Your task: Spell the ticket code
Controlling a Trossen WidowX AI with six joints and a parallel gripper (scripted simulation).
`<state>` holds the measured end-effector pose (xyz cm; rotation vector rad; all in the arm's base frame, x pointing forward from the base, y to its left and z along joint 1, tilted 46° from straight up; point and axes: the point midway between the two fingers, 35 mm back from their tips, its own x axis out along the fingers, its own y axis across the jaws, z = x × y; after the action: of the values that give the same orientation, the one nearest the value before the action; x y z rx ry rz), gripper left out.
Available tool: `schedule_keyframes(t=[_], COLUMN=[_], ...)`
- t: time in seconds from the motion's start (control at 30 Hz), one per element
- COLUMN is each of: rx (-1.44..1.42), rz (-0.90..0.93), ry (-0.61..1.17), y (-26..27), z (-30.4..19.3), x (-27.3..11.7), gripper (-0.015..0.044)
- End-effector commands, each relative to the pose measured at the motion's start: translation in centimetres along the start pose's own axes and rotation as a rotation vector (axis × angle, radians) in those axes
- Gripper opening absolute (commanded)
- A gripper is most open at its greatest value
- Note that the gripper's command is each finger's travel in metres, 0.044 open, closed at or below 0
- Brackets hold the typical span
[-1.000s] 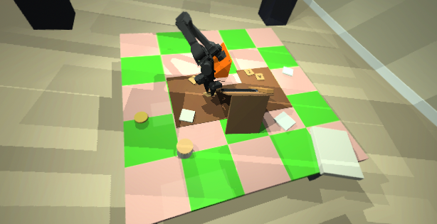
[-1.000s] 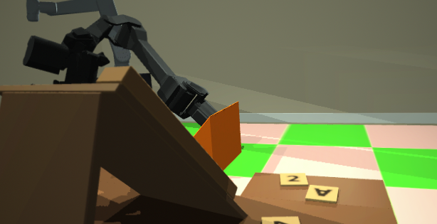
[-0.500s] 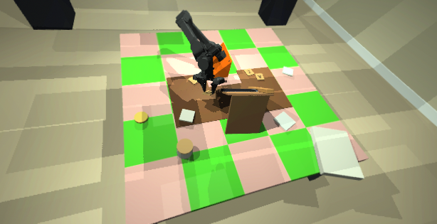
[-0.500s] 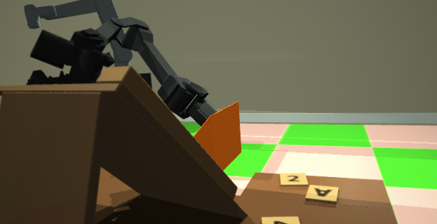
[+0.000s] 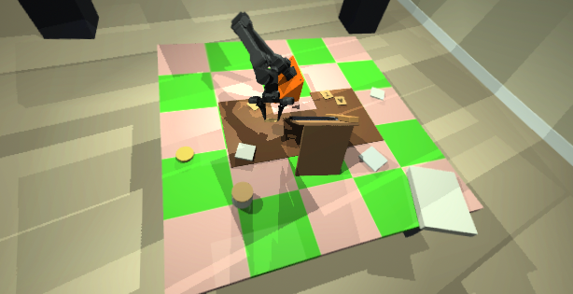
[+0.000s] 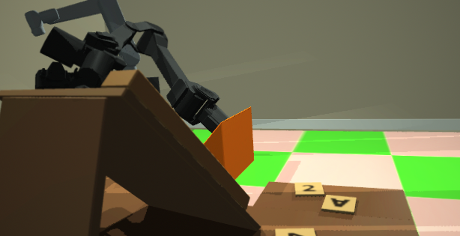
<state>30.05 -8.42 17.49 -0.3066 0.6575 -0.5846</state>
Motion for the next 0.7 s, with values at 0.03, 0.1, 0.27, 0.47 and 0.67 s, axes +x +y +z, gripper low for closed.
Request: schedule_keyframes(t=[0.03,0.1,0.27,0.47,0.67], rx=[-0.145,-0.201,-0.34,-0.381,-0.381], rz=[0.002,-0.001,-0.014,-0.019,-0.019], ry=[-0.052,-0.07,-0.116,-0.129,-0.129], y=[-0.21,-0.28,-0.49,-0.56,-0.5], z=[0.34,0.48,0.84,0.94,0.92], x=[-0.54,-0.72,-1.18,-1.32,-1.28], gripper=[0.0,0.0,0.0,0.0,0.0])
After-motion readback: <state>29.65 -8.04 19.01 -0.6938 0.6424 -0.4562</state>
